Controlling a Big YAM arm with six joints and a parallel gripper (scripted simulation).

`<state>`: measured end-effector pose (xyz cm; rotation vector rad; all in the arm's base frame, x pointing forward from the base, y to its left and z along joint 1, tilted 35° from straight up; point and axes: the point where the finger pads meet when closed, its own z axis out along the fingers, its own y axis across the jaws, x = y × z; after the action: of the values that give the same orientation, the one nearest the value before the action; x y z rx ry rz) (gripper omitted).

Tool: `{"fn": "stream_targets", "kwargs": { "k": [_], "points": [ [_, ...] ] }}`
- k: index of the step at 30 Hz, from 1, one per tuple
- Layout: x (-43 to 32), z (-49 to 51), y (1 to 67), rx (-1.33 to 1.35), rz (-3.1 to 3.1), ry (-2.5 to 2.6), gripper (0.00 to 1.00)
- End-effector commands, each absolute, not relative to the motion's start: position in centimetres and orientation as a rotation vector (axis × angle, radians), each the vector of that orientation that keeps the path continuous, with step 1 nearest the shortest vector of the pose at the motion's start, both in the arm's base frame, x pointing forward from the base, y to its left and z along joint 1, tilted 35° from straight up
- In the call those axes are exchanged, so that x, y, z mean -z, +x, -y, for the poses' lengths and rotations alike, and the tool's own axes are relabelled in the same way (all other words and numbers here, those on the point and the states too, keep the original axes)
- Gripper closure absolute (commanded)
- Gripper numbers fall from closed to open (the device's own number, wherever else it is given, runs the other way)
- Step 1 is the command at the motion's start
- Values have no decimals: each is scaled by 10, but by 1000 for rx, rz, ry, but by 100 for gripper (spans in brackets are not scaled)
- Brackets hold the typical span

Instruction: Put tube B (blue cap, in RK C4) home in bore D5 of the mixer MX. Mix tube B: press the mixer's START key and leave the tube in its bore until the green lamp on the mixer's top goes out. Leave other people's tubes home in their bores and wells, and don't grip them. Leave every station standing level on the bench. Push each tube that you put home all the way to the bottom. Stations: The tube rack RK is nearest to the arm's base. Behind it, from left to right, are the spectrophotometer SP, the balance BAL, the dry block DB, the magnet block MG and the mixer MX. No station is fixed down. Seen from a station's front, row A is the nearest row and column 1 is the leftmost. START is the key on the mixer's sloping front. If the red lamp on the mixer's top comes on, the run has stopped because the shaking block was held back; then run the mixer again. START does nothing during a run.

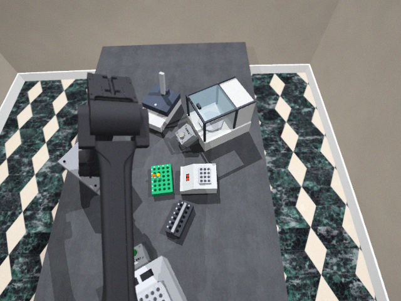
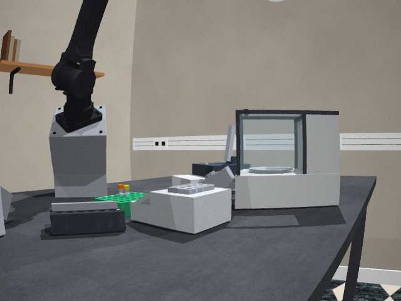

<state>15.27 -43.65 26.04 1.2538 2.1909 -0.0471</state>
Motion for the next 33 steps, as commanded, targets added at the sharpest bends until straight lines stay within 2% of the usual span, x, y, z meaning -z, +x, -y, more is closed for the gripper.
{"fn": "stream_targets", "kwargs": {
  "k": [1, 33],
  "points": [
    [-278, 453, 156, 70, -2169, 1252, 91],
    [-279, 451, 161, 66, -2175, 1244, 91]
  ]
}}
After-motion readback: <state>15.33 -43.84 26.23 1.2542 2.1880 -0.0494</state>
